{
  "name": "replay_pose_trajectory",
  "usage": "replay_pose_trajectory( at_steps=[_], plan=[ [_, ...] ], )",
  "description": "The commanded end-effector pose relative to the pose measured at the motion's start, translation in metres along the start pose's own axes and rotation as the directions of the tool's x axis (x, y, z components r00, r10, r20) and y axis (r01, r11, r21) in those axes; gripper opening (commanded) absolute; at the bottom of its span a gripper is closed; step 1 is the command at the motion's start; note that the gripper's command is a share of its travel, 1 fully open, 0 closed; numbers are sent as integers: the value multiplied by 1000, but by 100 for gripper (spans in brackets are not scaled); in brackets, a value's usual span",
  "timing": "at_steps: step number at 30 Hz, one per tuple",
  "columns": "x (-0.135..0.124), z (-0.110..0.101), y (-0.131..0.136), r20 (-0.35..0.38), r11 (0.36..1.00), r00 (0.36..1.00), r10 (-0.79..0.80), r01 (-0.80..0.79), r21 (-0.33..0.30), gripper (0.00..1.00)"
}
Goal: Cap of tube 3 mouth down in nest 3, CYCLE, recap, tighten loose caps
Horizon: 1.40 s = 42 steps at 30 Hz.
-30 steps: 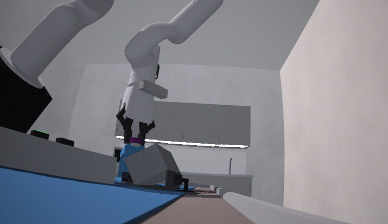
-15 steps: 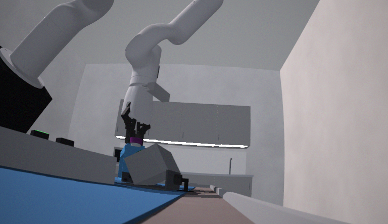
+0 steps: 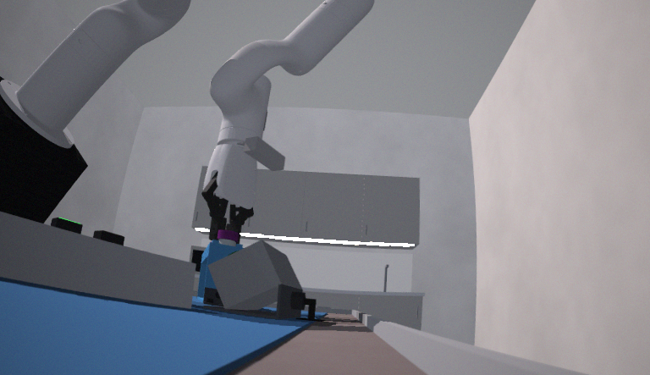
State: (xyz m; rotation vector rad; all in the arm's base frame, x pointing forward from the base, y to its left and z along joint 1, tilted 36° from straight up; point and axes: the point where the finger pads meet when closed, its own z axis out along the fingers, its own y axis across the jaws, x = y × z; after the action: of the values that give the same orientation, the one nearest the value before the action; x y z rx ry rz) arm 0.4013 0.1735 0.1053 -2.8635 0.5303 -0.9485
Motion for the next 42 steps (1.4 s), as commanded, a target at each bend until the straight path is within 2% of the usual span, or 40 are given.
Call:
replay_pose_trajectory(
  at_steps=[1,5,8,16,17,22,25,31,34,42],
  plan=[
    [0,0,0,0,971,971,238,-238,3,0],
    [0,0,0,0,910,910,414,-414,3,0],
    [0,0,0,0,905,905,426,-426,3,0],
    [0,1,0,1,679,679,734,-734,1,0],
    [0,1,0,2,667,667,745,-745,3,0],
    [0,1,0,1,476,476,879,-879,1,0],
    [0,1,0,2,462,462,887,-887,2,0],
    [0,1,0,3,179,179,984,-984,2,0],
    [0,1,0,3,60,60,998,-998,1,0],
    [0,1,0,3,60,60,998,-998,1,0]
  ],
)
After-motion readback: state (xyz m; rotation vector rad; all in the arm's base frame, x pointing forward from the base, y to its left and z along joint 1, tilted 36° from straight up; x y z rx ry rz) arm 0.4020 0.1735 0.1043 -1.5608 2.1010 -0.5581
